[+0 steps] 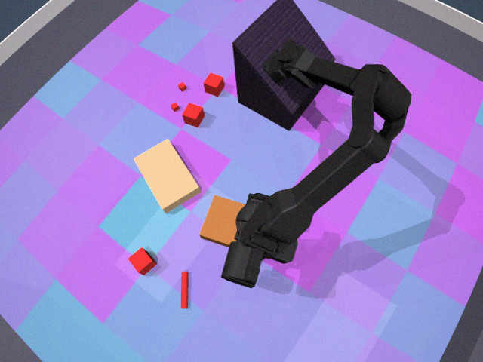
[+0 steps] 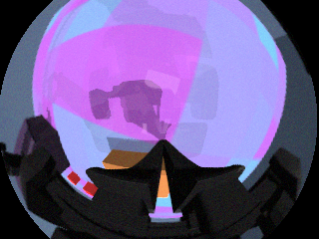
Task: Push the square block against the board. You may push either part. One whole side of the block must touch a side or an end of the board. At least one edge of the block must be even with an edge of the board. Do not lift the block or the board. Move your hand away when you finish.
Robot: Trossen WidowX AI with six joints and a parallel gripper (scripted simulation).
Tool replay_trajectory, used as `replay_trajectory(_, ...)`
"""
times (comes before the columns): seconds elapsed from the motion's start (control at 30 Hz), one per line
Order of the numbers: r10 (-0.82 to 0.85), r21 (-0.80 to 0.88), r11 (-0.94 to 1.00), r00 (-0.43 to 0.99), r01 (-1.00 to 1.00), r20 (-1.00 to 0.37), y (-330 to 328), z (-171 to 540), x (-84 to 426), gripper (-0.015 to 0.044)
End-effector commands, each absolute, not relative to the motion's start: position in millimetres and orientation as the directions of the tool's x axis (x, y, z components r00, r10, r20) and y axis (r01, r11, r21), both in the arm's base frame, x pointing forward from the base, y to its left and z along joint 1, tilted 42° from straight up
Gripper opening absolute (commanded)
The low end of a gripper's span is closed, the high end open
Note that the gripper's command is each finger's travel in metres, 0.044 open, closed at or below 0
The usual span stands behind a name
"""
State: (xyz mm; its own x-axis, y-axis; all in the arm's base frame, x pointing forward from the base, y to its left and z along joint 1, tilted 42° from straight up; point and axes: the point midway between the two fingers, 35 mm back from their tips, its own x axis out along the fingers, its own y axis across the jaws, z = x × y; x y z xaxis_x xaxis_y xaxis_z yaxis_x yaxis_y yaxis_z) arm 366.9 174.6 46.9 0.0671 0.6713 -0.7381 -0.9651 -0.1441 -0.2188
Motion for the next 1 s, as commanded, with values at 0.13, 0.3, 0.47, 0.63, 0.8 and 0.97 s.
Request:
replay_trajectory(0.13,0.669,-0.22,-0.144,0.069,-0.965,-0.74,165.0,37.1,371.9,0.0)
replay_trajectory(0.3,0.668,-0.22,-0.144,0.069,-0.965,-0.741,159.1,31.9,374.4,0.0)
replay_trajectory(0.47,0.667,-0.22,-0.144,0.069,-0.965,-0.741,153.1,26.6,376.8,0.0)
replay_trajectory(0.63,0.667,-0.22,-0.144,0.069,-0.965,-0.742,147.1,21.4,379.0,0.0)
replay_trajectory(0.8,0.666,-0.22,-0.144,0.069,-0.965,-0.742,141.1,16.1,381.0,0.0)
replay_trajectory(0.97,0.666,-0.219,-0.145,0.069,-0.965,-0.743,135.0,10.7,382.9,0.0)
